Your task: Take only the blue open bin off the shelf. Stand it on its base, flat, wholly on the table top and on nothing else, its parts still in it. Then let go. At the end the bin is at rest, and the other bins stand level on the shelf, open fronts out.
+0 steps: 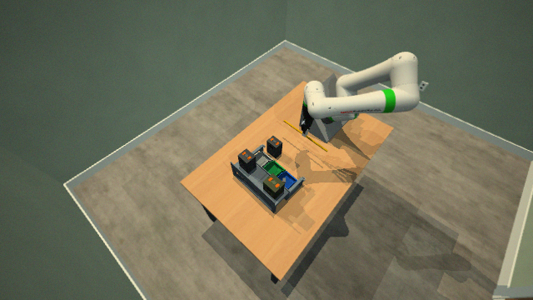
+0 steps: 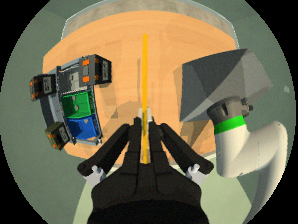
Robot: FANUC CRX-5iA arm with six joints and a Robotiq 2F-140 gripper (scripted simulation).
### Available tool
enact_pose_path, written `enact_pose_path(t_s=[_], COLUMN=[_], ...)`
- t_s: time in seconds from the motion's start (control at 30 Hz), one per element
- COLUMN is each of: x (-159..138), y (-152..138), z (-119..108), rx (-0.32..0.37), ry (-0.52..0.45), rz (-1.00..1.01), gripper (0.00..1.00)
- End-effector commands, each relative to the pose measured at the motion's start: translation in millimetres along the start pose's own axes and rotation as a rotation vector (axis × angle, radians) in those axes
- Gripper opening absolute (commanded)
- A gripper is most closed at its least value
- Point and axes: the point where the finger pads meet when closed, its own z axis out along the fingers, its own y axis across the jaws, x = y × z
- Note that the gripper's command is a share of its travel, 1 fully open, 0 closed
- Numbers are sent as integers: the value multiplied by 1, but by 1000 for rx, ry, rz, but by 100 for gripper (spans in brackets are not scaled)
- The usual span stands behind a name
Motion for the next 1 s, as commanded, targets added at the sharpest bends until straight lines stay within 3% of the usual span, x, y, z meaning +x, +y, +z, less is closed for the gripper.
enact_pose_path(t_s=[0.0, 0.97], x=[0, 0], y=[-1, -11], z=[0, 0], rx=[0, 0], ry=[0, 0], rz=[0, 0], gripper=[0, 0])
